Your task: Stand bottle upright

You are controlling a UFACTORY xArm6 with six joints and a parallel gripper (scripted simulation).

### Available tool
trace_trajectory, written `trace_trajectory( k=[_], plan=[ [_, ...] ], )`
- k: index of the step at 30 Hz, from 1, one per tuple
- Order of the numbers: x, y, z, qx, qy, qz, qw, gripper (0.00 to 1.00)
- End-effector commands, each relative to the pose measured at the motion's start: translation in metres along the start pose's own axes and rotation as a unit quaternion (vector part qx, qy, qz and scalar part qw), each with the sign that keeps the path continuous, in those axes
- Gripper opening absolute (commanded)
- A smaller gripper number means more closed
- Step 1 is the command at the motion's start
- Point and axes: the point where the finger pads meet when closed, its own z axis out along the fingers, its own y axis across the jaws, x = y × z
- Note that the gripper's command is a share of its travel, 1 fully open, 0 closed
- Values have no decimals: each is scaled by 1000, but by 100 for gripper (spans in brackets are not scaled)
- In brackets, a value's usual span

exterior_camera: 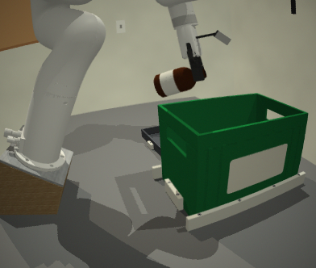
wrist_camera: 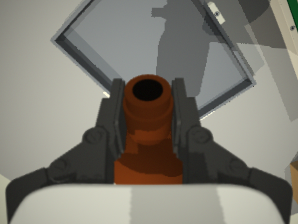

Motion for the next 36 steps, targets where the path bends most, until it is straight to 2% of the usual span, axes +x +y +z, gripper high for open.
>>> trace_trajectory(
  k=[1, 20, 36],
  plan=[
    [0, -1, -1, 0, 14, 0, 1000, 0],
    [0, -1, -2, 3, 67, 1, 998, 0],
    [0, -2, -3, 4, 74, 2, 997, 0]
  ],
)
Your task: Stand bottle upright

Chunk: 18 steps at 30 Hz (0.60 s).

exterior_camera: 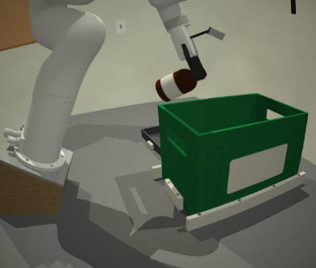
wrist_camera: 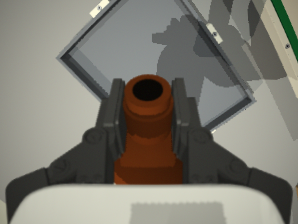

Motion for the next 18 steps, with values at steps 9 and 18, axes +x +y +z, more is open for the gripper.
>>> trace_trajectory(
  k=[9, 18],
  plan=[
    [1, -1, -1, 2, 1, 1, 1000, 0],
    [0, -1, -1, 0, 8, 0, 1000, 0]
  ],
)
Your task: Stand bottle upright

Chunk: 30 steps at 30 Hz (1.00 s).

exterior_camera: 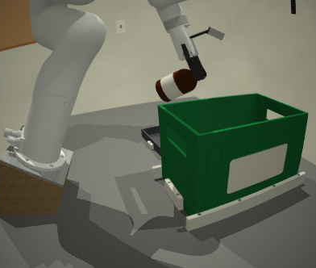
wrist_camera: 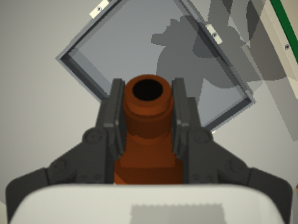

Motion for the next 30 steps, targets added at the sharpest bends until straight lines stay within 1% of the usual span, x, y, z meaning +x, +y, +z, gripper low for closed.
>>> trace_trajectory(
  k=[1, 8, 10, 23, 30],
  plan=[
    [0, -1, -1, 0, 7, 1, 1000, 0],
    [0, 0, -1, -2, 27, 0, 1000, 0],
    [0, 0, -1, -2, 27, 0, 1000, 0],
    [0, -1, -2, 0, 71, 1, 997, 0],
    [0, -1, -2, 2, 81, 1, 997, 0]
  ],
)
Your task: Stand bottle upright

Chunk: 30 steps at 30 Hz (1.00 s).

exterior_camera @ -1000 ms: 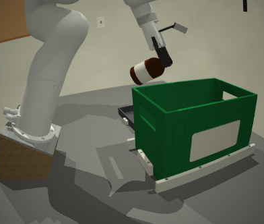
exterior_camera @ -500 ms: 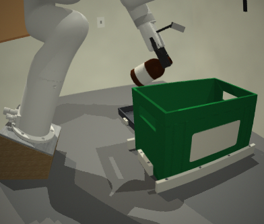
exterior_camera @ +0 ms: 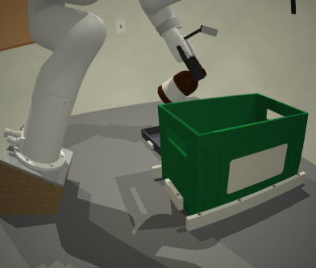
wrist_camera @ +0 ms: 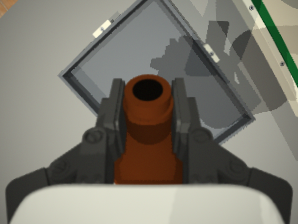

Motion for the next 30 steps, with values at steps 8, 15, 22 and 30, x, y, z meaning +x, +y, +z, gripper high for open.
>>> trace_trajectory(
  k=[8, 15, 22, 30],
  plan=[
    [1, -1, -1, 3, 11, 2, 1000, 0],
    [1, -1, -1, 3, 11, 2, 1000, 0],
    [1, -1, -1, 3, 11, 2, 1000, 0],
    [1, -1, -1, 1, 17, 2, 1000, 0]
  ],
)
